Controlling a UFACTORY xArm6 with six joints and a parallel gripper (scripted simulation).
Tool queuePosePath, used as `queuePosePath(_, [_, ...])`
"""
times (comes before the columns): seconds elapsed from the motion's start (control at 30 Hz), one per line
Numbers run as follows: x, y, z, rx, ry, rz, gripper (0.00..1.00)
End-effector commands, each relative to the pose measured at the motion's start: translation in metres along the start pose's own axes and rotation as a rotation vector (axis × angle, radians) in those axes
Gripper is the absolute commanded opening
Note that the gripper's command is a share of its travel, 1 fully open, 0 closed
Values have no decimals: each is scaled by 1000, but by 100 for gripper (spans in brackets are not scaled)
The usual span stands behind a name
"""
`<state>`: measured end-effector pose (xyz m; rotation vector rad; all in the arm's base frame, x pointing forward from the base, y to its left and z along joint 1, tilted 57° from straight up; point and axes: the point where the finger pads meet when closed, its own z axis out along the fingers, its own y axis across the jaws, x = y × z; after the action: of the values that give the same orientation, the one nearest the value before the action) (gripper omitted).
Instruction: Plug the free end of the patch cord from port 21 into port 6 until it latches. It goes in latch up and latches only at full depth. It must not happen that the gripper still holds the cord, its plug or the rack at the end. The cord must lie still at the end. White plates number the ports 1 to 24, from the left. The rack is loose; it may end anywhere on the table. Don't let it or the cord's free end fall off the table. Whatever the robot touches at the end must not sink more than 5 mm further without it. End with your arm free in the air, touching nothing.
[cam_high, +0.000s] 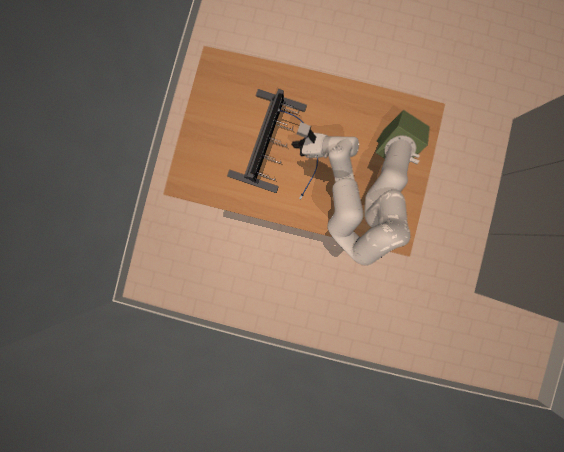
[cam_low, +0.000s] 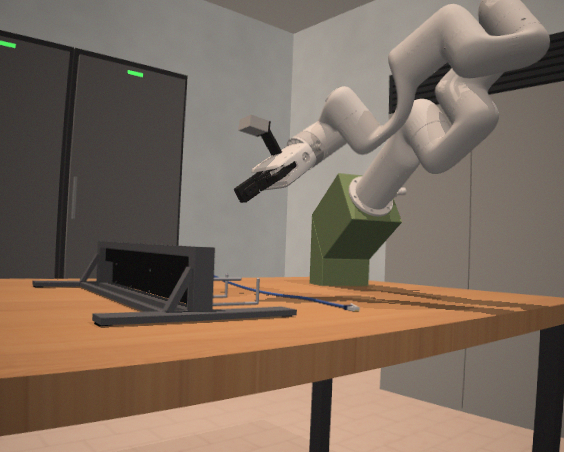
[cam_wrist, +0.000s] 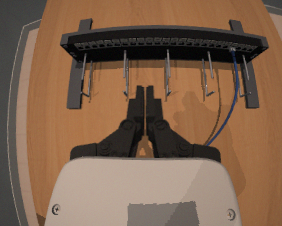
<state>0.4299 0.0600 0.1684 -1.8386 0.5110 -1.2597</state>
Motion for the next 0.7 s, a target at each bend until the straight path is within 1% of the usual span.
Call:
queuePosePath(0.0, [1,0,0,0,1,-1,0])
queuePosePath(0.13, [1,0,5,0,1,-1,0])
queuePosePath(0.23, [1,0,16,0,1,-1,0])
queuePosePath(0.33, [1,0,35,0,1,-1,0])
queuePosePath(0.43, [1,0,60,0,1,-1,0])
queuePosePath(0.5, [1,0,60,0,1,-1,0])
queuePosePath(0.67, [1,0,104,0,1,-1,0])
